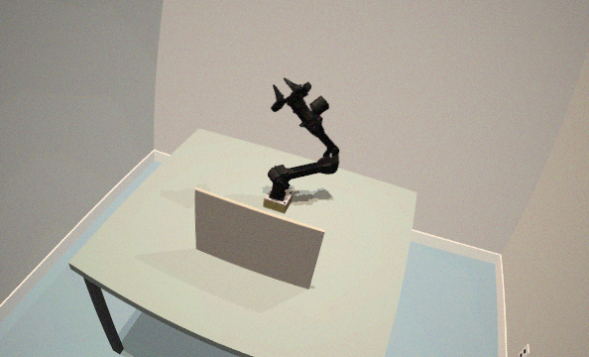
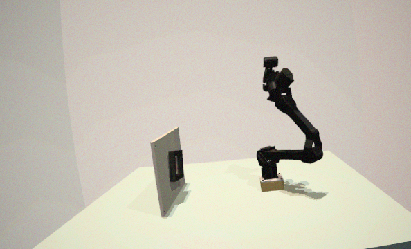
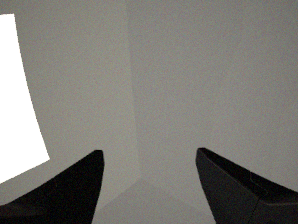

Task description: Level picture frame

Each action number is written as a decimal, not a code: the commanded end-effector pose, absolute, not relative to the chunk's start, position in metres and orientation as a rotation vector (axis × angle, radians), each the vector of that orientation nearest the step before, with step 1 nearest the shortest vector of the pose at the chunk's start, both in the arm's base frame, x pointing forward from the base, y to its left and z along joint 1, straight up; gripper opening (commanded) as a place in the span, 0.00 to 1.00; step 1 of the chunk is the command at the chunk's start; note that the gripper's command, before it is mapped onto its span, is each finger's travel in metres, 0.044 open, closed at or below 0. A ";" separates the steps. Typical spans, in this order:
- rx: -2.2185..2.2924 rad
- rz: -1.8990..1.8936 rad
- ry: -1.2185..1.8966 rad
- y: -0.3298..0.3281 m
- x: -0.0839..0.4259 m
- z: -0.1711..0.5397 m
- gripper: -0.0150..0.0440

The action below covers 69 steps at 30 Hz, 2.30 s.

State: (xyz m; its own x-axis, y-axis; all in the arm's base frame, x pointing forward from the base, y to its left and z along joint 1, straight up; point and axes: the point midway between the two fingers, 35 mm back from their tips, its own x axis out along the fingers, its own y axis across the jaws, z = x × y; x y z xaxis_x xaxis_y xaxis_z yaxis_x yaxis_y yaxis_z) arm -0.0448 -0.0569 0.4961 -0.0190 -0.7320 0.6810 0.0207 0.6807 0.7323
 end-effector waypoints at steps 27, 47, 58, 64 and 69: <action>1.692 -0.130 -0.053 0.004 0.195 0.203 0.69; 1.692 -0.130 -0.053 0.004 0.195 0.203 0.69; 1.692 -0.130 -0.053 0.004 0.195 0.203 0.69; 1.692 -0.130 -0.053 0.004 0.195 0.203 0.69; 1.692 -0.130 -0.053 0.004 0.195 0.203 0.69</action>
